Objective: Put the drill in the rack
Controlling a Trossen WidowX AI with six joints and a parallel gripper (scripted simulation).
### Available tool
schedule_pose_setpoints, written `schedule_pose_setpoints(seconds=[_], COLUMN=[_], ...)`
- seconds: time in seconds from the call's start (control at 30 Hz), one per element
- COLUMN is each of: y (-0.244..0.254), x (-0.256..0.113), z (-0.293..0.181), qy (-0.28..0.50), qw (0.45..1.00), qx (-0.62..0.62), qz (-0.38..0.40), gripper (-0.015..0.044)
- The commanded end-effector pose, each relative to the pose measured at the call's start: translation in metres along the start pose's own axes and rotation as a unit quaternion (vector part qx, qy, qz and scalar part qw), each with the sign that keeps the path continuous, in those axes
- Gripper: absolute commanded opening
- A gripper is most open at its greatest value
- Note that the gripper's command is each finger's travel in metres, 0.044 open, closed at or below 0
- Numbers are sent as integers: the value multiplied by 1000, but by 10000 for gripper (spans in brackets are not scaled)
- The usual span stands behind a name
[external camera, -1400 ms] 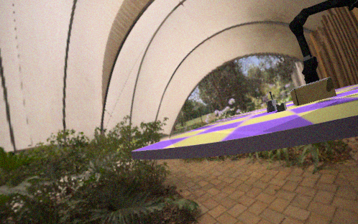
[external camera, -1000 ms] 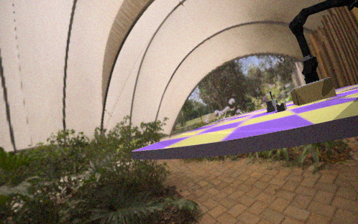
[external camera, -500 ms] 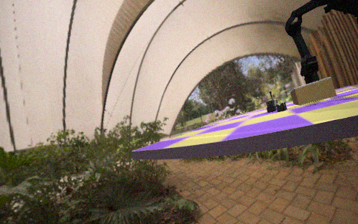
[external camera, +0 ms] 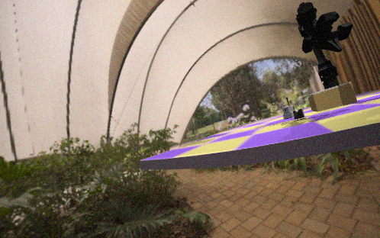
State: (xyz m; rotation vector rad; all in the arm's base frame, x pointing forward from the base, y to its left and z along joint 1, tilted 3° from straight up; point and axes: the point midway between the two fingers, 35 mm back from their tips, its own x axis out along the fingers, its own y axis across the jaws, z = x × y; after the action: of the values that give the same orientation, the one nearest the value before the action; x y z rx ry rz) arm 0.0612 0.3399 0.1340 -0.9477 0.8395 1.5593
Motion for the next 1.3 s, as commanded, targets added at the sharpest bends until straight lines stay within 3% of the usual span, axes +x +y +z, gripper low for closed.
schedule_pose_setpoints(seconds=[0.0, 0.23, 0.5, 0.73, 1.0, 1.27], y=[-59, -129, -161, -157, -120, -119], x=[-12, -42, -79, -114, -148, -149], z=[-43, -127, -231, -313, -403, -404], qy=[27, 56, 75, 86, 106, 106], qw=[990, 935, 825, 717, 519, 515], qx=[128, 331, 537, 665, 816, 818], qz=[-50, -113, -159, -193, -232, -233], gripper=[0, 0, 0, 0, 0, 0])
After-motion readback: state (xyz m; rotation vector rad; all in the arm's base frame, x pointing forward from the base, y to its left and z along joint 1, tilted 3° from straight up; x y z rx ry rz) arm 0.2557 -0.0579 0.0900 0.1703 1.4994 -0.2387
